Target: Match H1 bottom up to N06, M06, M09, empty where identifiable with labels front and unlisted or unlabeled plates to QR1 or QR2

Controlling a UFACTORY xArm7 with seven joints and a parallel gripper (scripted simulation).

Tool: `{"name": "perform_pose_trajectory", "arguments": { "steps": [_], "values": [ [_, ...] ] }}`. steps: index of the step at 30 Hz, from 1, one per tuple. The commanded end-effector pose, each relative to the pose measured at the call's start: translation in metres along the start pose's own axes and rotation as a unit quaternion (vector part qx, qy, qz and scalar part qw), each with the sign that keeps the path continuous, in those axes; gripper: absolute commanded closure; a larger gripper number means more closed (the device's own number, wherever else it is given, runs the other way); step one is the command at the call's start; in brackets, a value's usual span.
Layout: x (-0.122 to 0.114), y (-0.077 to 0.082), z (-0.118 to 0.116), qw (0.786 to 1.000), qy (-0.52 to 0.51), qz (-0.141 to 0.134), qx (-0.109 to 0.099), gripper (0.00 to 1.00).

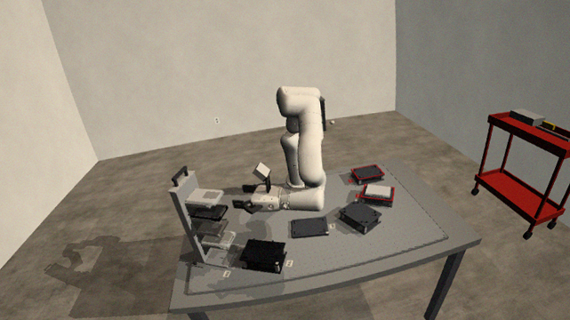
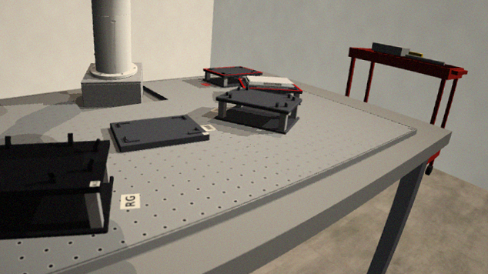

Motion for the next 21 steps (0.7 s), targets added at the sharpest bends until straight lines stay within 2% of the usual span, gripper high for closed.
{"name": "perform_pose_trajectory", "arguments": {
  "steps": [1, 21],
  "values": [
    [0.002, 0.0002, -0.0001, 1.0, -0.001, 0.0, 0.0, 0.0],
    [0.002, -0.0031, -0.0001, 1.0, -0.001, 0.0, 0.0, 0.0]
  ]
}}
Point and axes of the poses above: the point where the finger pads meet when closed, its own y axis back along the fingers, its own z axis across the jaws, x = y × z, the point moved 6 cm from there along y, back along the fingers, and after that the axes turned 6 degrees about y, right-handed, at the moved point
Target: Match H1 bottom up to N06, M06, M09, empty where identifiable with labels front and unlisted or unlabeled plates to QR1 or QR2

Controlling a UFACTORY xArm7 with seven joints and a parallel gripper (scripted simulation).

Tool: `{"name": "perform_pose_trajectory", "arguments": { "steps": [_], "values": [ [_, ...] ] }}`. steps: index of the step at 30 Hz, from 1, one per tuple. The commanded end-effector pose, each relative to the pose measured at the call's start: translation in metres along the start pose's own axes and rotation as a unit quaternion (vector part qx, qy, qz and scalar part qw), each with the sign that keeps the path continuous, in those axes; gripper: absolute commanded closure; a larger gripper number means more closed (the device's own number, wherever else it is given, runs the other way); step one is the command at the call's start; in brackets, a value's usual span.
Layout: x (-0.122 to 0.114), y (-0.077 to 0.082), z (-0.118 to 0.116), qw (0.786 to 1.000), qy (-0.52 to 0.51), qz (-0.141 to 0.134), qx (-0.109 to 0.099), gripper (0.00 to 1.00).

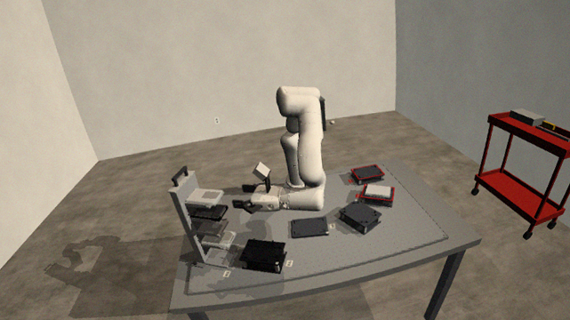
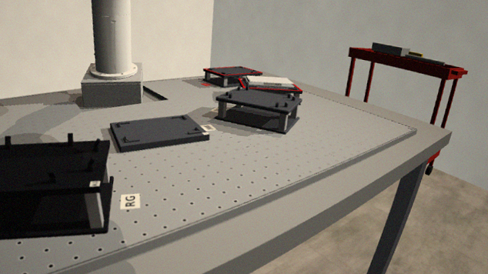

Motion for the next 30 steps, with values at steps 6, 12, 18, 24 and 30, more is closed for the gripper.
{"name": "perform_pose_trajectory", "arguments": {
  "steps": [6, 12, 18, 24, 30],
  "values": [
    [0.001, -0.012, 0.0, 1.0, -0.002, -0.001, 0.0, 0.0],
    [0.001, -0.022, 0.0, 1.0, -0.002, -0.001, 0.0, 0.0],
    [0.001, -0.029, 0.0, 1.0, -0.002, -0.001, 0.0, 0.0],
    [0.001, -0.039, 0.0, 1.0, -0.002, -0.001, 0.0, 0.0],
    [0.001, -0.049, 0.0, 1.0, -0.002, 0.0, 0.0, 0.0]
  ]
}}
Point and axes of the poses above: the point where the finger pads meet when closed, its own y axis back along the fingers, its own z axis across the jaws, x = y × z, the point moved 6 cm from there along y, back along the fingers, and after that the axes turned 6 degrees about y, right-handed, at the moved point
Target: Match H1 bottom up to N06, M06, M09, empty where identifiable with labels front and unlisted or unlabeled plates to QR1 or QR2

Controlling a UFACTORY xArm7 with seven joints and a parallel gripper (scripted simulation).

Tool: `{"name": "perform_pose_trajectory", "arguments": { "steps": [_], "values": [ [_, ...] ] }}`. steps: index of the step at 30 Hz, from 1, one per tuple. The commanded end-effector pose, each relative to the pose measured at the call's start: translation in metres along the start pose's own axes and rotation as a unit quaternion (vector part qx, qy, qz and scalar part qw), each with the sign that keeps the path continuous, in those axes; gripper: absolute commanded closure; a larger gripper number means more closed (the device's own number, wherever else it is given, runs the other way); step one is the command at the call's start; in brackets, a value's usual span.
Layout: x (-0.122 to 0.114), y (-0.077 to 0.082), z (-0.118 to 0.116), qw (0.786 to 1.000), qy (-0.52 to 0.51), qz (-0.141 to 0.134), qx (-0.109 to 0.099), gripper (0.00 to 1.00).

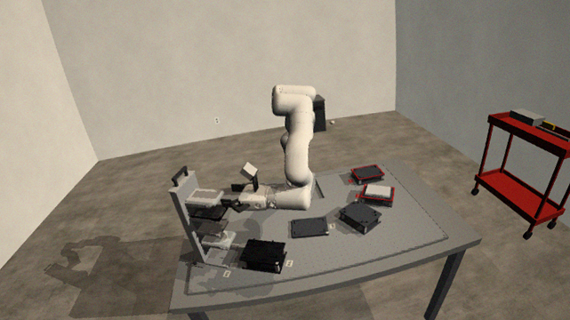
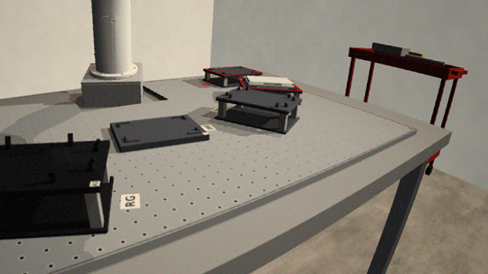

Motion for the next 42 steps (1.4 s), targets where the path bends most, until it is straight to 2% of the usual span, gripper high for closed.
{"name": "perform_pose_trajectory", "arguments": {
  "steps": [1, 14, 25, 42],
  "values": [
    [0.001, -0.007, -0.001, 1.0, -0.002, 0.0, 0.0, 0.0],
    [0.001, -0.025, -0.001, 1.0, -0.002, 0.0, 0.0, 0.0],
    [0.001, -0.025, -0.001, 1.0, -0.002, 0.0, 0.0, 0.0],
    [0.001, -0.035, -0.001, 1.0, -0.002, 0.0, 0.0, 0.0]
  ]
}}
Point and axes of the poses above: the point where the finger pads meet when closed, its own y axis back along the fingers, its own z axis across the jaws, x = y × z, the point moved 6 cm from there along y, back along the fingers, and after that the axes turned 6 degrees about y, right-handed, at the moved point
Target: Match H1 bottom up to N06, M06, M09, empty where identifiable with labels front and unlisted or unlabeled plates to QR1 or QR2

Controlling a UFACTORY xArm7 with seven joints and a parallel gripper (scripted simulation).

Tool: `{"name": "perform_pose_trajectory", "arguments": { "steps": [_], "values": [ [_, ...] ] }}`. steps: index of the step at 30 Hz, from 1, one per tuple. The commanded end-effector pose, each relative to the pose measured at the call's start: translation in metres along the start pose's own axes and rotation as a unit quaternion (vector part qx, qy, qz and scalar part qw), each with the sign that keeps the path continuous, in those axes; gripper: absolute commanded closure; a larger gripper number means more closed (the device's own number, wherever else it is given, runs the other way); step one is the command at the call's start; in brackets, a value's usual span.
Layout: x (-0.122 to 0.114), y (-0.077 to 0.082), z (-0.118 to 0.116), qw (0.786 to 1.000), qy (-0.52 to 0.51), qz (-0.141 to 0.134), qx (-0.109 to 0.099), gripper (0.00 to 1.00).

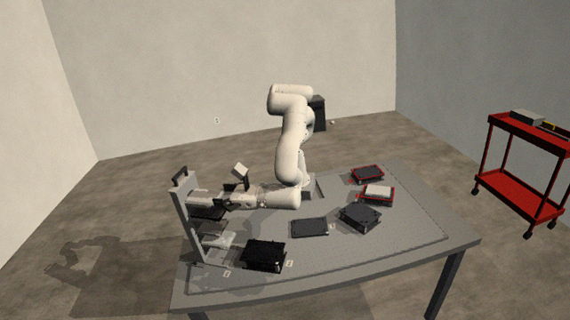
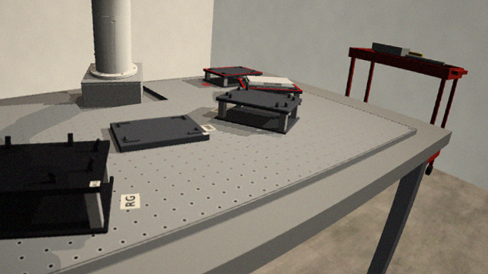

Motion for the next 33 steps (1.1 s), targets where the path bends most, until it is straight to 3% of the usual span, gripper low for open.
{"name": "perform_pose_trajectory", "arguments": {
  "steps": [1, 33],
  "values": [
    [0.001, -0.003, 0.0, 1.0, -0.002, 0.0, 0.0, 0.0],
    [0.001, -0.022, 0.0, 1.0, -0.002, 0.0, 0.0, 0.0]
  ]
}}
Point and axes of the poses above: the point where the finger pads meet when closed, its own y axis back along the fingers, its own z axis across the jaws, x = y × z, the point moved 6 cm from there along y, back along the fingers, and after that the axes turned 6 degrees about y, right-handed, at the moved point
